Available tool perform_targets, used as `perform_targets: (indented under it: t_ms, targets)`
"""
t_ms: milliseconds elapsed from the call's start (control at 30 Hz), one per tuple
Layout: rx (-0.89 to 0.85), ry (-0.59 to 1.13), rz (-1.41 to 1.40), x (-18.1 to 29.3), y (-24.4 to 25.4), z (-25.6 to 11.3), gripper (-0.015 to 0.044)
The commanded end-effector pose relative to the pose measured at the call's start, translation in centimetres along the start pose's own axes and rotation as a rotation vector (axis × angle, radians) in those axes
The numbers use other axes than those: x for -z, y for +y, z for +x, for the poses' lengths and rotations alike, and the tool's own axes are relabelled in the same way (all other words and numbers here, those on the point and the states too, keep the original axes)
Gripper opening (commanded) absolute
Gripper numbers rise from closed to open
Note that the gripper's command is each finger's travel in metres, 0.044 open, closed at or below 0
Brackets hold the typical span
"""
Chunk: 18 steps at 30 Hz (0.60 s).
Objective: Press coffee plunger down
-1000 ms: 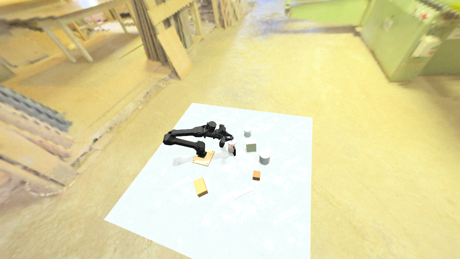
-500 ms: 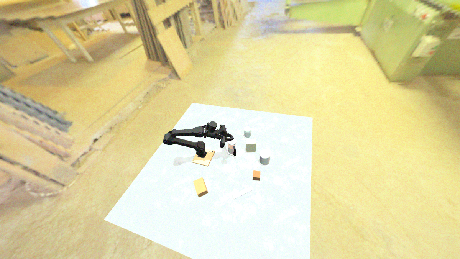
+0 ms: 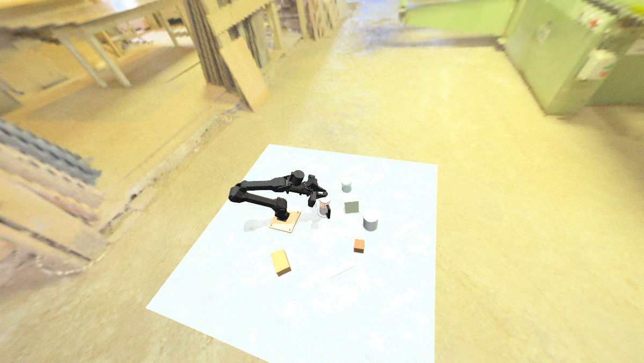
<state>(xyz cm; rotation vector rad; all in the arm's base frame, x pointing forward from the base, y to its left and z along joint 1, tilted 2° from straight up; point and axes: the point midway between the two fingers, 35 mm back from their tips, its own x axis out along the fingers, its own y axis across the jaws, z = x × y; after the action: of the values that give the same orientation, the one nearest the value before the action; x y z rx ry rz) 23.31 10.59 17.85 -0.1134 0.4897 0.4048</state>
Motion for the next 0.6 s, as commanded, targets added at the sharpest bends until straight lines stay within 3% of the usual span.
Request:
perform_targets:
  t_ms: [0, 567]
  targets:
    - [0.000, 0.033, -0.008, 0.85, 0.00, 0.49, 0.0120]
    - [0.000, 0.032, -0.008, 0.70, -0.01, 0.71, 0.0120]
